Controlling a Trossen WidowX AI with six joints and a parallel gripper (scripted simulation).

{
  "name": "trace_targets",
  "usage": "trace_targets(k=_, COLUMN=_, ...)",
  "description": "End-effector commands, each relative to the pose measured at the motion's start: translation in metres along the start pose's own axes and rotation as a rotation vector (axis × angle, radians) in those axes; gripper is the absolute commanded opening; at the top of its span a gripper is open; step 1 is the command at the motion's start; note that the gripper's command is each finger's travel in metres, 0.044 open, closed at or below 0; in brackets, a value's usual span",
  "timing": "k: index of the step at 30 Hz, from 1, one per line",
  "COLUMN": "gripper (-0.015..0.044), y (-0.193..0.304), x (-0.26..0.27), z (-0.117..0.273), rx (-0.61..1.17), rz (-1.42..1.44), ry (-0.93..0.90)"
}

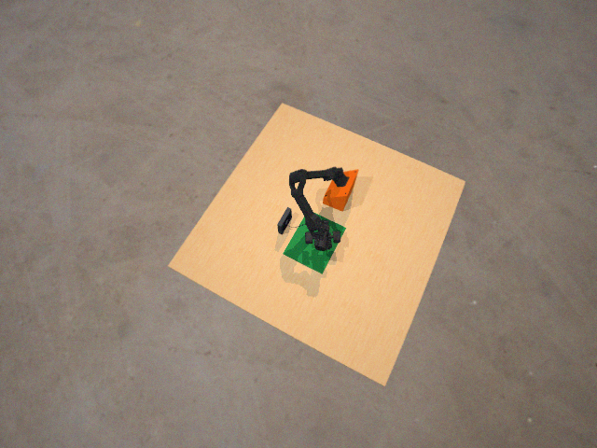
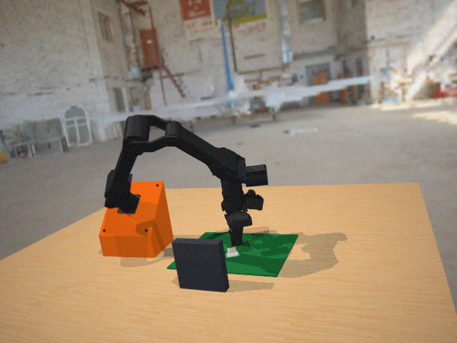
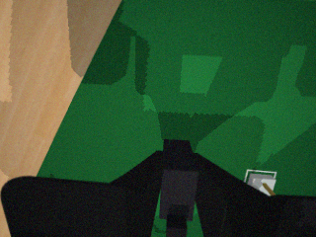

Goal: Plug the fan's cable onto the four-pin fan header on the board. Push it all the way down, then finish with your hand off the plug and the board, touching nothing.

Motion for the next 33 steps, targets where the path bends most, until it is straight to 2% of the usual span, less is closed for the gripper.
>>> trace_targets(k=1, gripper=0.0, y=0.0, x=0.0, z=0.0, rx=0.0, rz=-0.001, ry=-0.001)
trace_targets(k=3, gripper=0.0, y=0.0, x=0.0, z=0.003, rx=0.0, rz=-0.001, ry=-0.001)
trace_targets(k=8, gripper=0.0, y=0.0, x=0.001, z=0.05, rx=0.0, rz=0.006, ry=0.002)
trace_targets(k=13, gripper=0.0, y=0.0, x=-0.002, z=0.049, rx=0.0, rz=0.004, ry=0.002)
trace_targets(k=17, gripper=0.0, y=0.017, x=-0.056, z=0.048, rx=0.0, rz=-0.021, ry=0.003)
trace_targets(k=19, gripper=0.0, y=0.021, x=-0.067, z=0.048, rx=0.001, rz=-0.026, ry=0.005)
trace_targets(k=33, gripper=0.0, y=0.021, x=-0.067, z=0.047, rx=0.001, rz=-0.026, ry=0.005)
Point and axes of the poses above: the point midway between the two fingers, 35 mm back from their tips, its own z axis back along the fingers, its own x axis across the jaws, y = z × x, the point moved 4 cm from there along z, back along the fingers, and after that the axes turned 8 degrees about -z, right-handed, at the moved point
